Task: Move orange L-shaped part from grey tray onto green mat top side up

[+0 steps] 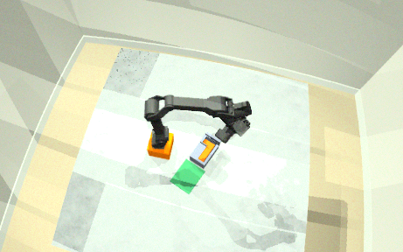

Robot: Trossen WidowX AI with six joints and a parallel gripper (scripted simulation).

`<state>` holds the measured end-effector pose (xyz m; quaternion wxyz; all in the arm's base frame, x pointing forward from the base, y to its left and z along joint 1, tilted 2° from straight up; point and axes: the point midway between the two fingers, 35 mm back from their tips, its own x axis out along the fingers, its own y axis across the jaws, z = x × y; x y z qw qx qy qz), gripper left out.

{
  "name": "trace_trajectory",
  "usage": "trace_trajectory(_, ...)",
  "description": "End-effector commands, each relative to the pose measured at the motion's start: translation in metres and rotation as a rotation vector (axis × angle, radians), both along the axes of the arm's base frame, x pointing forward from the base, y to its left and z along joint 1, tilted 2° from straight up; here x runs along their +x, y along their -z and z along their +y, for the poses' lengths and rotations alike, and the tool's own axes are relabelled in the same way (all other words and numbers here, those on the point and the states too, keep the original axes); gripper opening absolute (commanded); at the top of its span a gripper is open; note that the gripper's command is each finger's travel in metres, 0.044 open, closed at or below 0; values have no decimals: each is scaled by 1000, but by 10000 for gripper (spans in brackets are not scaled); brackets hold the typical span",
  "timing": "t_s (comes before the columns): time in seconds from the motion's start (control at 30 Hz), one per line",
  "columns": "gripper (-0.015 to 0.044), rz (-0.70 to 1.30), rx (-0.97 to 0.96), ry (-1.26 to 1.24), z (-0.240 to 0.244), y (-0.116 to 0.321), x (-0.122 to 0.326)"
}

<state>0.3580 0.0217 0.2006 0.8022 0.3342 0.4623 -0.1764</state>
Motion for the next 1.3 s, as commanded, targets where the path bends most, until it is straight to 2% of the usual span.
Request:
trace_trajectory(0.0,180,284,-59,-95,14,65,-40)
trace_trajectory(0.07,180,442,-91,-150,20,95,-67)
trace_trajectory(0.13,180,511,-106,-174,21,106,-79)
trace_trajectory(0.37,180,511,-106,-174,21,114,-78)
trace_trajectory(0.57,180,512,-106,-173,19,177,-78)
trace_trajectory(1.27,180,512,-106,-173,19,204,-77)
